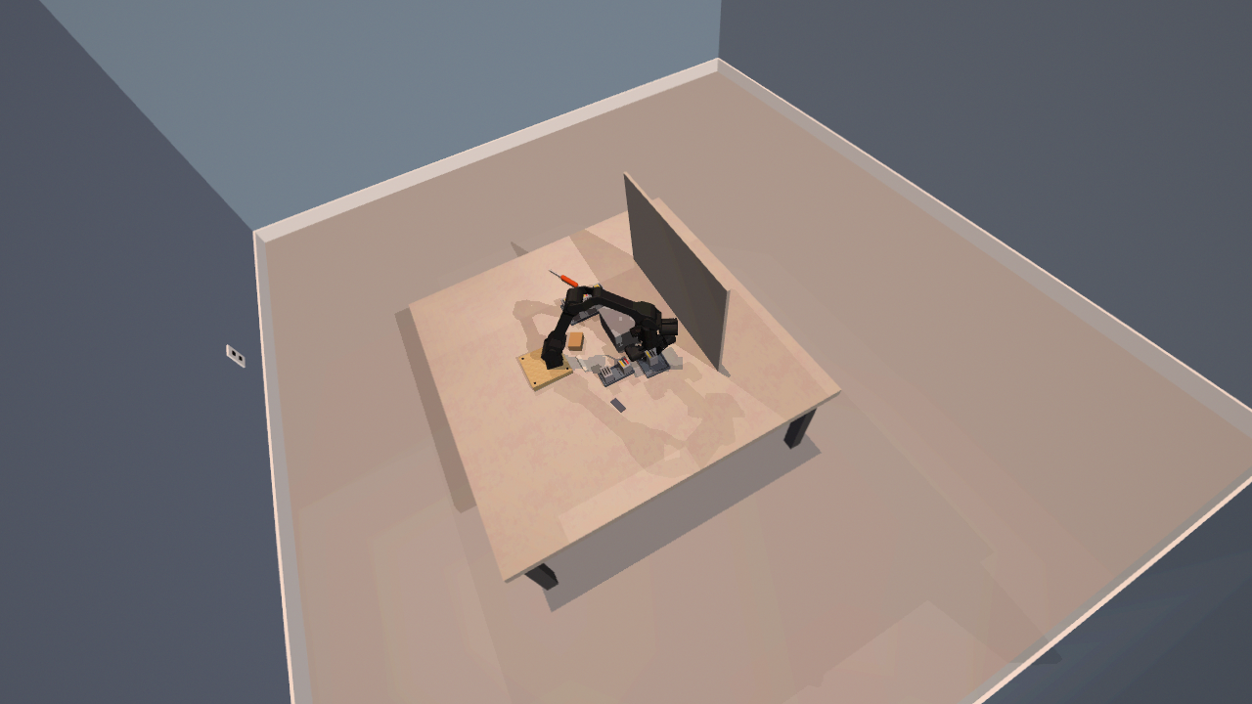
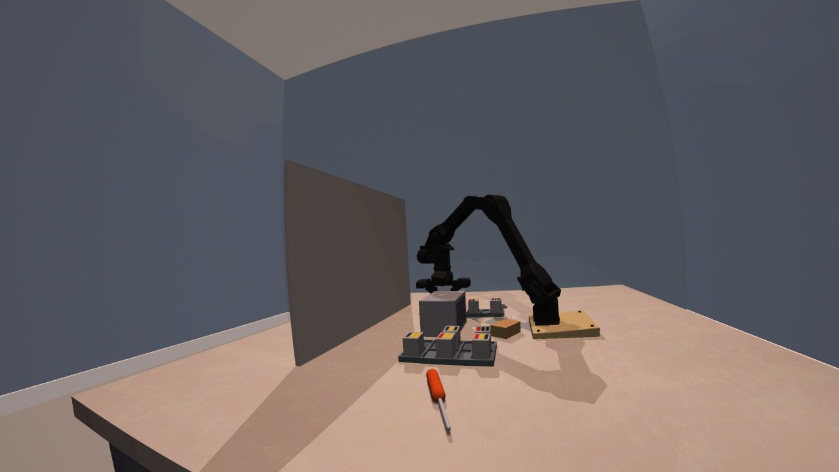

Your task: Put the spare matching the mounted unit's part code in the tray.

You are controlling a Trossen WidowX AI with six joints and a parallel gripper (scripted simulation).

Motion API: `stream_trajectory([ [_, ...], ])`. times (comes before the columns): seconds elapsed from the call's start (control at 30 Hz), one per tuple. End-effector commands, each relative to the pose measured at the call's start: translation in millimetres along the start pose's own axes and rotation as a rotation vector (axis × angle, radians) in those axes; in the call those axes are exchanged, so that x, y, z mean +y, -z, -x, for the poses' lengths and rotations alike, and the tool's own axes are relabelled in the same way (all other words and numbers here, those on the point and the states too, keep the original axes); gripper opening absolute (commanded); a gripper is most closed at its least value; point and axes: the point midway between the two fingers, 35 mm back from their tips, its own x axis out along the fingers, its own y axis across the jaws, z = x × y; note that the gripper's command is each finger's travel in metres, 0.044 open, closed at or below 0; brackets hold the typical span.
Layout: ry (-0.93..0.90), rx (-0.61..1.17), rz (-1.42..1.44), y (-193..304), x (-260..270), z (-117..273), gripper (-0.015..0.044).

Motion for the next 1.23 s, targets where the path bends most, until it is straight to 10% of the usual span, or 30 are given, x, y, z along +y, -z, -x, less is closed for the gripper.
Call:
stream_trajectory([
  [0.0,0.001,0.0,0.0,0,0,1,0.0368],
  [0.43,0.002,-0.001,-0.004,0,0,105,0.044],
  [1.2,0.01,0.006,-0.007,0,-1,103,0.044],
])
